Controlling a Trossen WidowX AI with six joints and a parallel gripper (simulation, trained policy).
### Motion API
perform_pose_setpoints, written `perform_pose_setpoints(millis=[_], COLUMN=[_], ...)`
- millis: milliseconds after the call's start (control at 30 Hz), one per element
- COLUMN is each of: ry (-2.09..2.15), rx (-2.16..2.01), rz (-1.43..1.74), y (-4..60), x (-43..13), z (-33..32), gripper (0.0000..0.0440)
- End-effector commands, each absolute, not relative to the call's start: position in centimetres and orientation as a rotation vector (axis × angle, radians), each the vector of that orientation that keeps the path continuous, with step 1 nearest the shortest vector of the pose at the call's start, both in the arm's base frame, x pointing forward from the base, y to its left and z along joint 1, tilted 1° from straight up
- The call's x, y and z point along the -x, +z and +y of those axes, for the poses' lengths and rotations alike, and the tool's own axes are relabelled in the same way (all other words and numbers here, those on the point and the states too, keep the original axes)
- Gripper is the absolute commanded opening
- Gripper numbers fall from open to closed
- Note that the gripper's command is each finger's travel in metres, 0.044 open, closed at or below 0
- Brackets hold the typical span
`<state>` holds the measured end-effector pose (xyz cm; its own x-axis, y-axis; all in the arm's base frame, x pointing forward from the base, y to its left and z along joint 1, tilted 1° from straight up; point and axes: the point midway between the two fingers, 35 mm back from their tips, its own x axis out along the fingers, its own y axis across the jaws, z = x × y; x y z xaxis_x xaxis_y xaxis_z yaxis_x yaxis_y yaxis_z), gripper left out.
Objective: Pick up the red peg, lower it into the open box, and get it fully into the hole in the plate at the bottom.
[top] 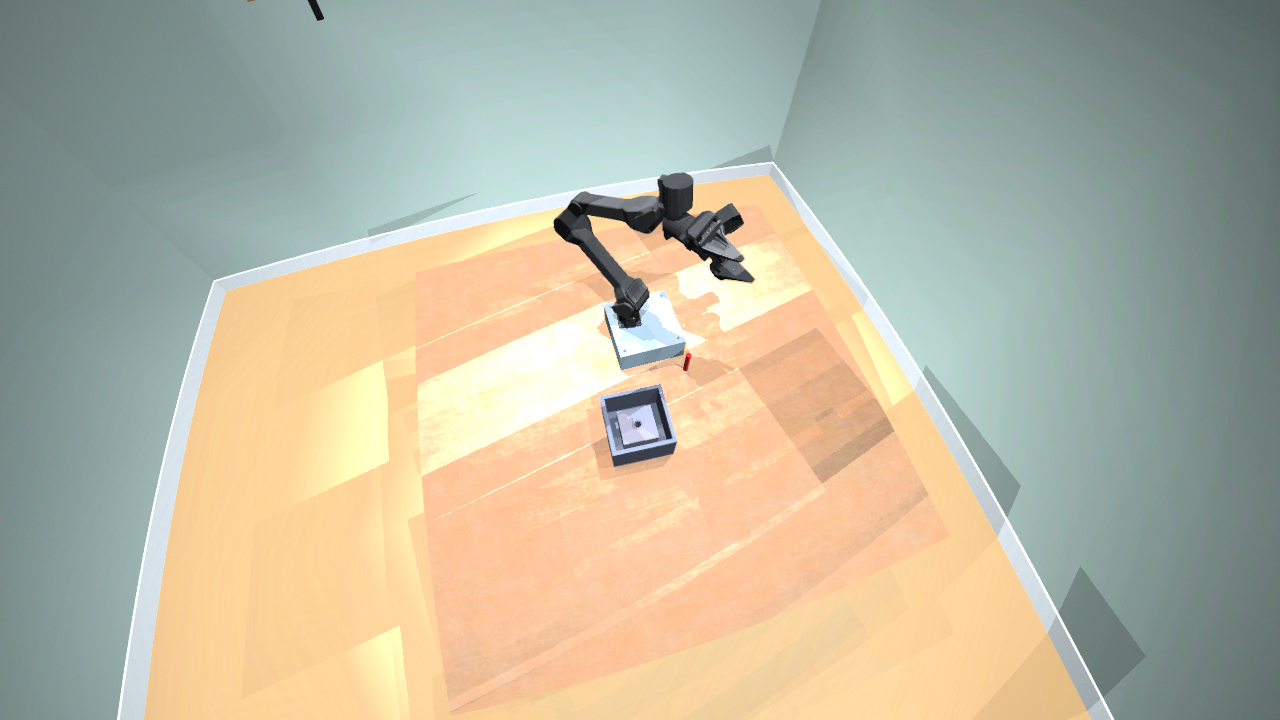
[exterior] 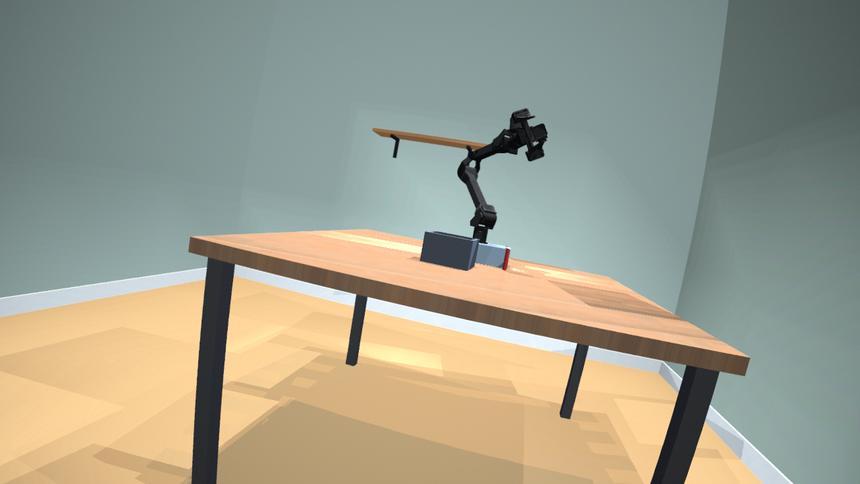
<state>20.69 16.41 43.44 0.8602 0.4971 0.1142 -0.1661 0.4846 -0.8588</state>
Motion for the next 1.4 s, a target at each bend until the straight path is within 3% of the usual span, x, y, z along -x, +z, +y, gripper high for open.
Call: perform_pose_setpoints(millis=[0, 700, 1367], ry=[0.467, 0.547, 0.302], rx=[0.912, 0.464, 0.057], rz=[-0.265, 0.321, 0.86], y=[40.9, 28.6, 18.3], x=[-21.4, -22.8, -21.4], z=[17.2, 18.9, 17.0], gripper=[0.044, 0.044, 0.044])
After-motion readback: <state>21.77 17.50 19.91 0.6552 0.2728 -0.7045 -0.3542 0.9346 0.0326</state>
